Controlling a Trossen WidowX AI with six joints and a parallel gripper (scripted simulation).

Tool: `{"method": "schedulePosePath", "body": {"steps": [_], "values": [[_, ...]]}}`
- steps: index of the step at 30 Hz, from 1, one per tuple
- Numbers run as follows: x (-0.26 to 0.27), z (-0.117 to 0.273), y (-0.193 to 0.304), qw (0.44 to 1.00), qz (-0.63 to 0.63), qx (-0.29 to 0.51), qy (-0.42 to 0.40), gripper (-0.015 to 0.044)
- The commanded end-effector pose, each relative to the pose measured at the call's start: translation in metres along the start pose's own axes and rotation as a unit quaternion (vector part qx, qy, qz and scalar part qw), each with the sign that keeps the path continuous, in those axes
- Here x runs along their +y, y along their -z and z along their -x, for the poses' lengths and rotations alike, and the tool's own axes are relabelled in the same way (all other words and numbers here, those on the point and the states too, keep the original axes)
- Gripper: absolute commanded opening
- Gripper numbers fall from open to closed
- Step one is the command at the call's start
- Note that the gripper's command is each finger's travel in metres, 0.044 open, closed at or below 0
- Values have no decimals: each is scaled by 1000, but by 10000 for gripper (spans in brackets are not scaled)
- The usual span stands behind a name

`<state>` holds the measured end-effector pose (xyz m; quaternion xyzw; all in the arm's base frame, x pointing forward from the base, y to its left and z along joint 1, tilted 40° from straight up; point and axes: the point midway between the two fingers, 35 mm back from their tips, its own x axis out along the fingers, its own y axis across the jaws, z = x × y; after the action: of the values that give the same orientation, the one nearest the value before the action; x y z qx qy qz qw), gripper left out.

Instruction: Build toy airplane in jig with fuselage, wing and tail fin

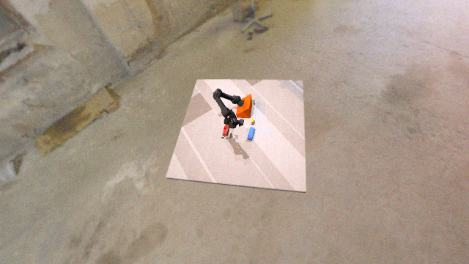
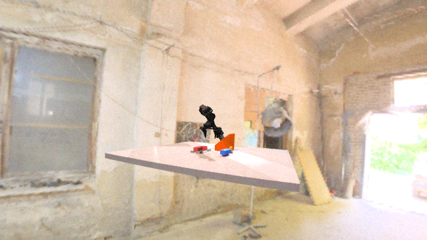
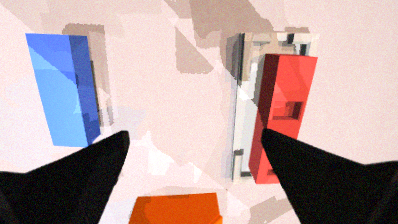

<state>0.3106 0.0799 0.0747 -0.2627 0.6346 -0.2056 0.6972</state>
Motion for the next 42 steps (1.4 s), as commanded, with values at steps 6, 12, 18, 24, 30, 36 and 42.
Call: {"method": "schedulePosePath", "body": {"steps": [6, 12, 18, 24, 30, 36, 42], "values": [[141, -16, -4, 1000, -30, -2, 0, 440], [151, -18, -2, 999, -34, -2, 1, 440], [151, -51, -2, 999, -34, -2, 1, 440], [151, -55, -2, 999, -34, -2, 2, 440], [150, -68, -2, 999, -34, -2, 2, 440], [151, -76, -2, 999, -35, -2, 2, 440], [151, -85, -3, 999, -35, -2, 2, 440]]}}
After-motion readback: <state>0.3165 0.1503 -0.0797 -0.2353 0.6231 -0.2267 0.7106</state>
